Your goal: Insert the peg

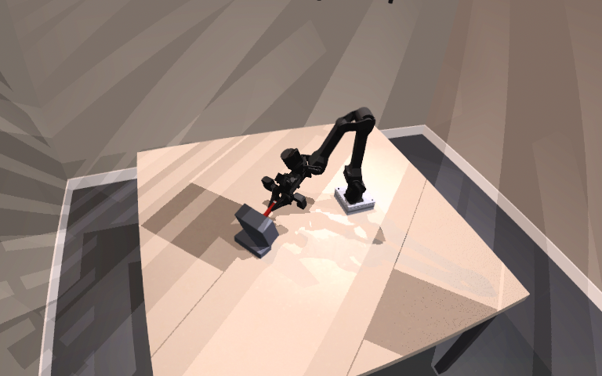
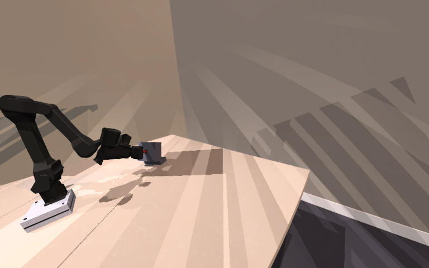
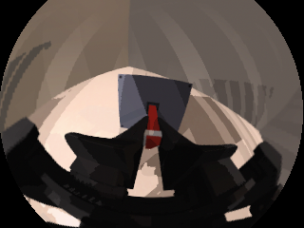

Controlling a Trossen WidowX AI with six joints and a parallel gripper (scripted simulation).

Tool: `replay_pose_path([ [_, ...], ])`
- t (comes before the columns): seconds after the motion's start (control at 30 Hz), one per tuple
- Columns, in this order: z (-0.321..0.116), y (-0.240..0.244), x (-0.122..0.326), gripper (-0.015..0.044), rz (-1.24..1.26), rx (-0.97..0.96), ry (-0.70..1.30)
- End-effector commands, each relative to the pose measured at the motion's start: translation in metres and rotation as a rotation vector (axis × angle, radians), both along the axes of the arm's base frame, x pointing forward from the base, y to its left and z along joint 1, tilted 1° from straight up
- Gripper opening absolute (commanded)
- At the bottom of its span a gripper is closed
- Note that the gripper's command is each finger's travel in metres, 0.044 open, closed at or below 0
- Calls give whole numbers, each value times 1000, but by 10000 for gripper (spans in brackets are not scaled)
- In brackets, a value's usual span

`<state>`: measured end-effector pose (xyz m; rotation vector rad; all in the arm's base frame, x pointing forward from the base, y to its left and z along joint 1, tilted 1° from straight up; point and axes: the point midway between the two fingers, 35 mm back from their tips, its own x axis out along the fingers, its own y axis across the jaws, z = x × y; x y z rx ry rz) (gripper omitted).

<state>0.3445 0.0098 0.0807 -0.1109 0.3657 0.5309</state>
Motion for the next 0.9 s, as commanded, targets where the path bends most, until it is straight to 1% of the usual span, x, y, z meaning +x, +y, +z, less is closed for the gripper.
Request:
replay_pose_path([
  [0.0,0,0,3,0,-6,-2,-3],
  [0.87,-5,6,12,0,-6,-1,-4],
])
